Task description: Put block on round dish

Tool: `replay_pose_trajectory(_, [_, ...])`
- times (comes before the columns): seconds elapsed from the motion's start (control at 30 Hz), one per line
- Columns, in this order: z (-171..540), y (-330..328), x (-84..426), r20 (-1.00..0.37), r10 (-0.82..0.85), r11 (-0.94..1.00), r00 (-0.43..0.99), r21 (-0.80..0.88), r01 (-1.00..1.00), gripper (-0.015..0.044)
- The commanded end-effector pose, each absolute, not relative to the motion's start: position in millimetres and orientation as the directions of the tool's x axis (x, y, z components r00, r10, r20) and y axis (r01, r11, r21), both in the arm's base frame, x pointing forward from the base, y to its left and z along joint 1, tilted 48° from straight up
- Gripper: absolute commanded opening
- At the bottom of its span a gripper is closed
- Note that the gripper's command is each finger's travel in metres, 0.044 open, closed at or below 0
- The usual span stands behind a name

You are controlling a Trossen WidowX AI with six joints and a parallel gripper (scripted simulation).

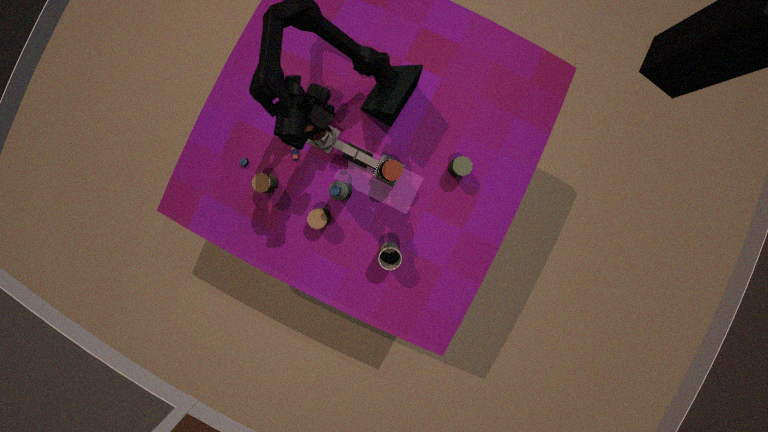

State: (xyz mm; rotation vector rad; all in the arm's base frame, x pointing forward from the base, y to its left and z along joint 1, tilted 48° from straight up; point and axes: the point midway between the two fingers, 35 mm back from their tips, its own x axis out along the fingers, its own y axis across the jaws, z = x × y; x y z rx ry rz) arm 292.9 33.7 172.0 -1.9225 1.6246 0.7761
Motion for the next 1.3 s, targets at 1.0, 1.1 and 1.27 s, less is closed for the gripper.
replay_pose_trajectory(1.0, [188.6, -7.4, 280.5, -0.713, -0.694, -0.144, 0.106, -0.007, -0.99, 0.0])
replay_pose_trajectory(1.1, [194.7, -23.1, 273.5, -0.715, -0.692, -0.137, 0.099, -0.005, -0.991, 0.0])
replay_pose_trajectory(1.27, [203.9, -47.8, 259.7, -0.716, -0.692, -0.124, 0.088, -0.002, -0.992, 0.0])
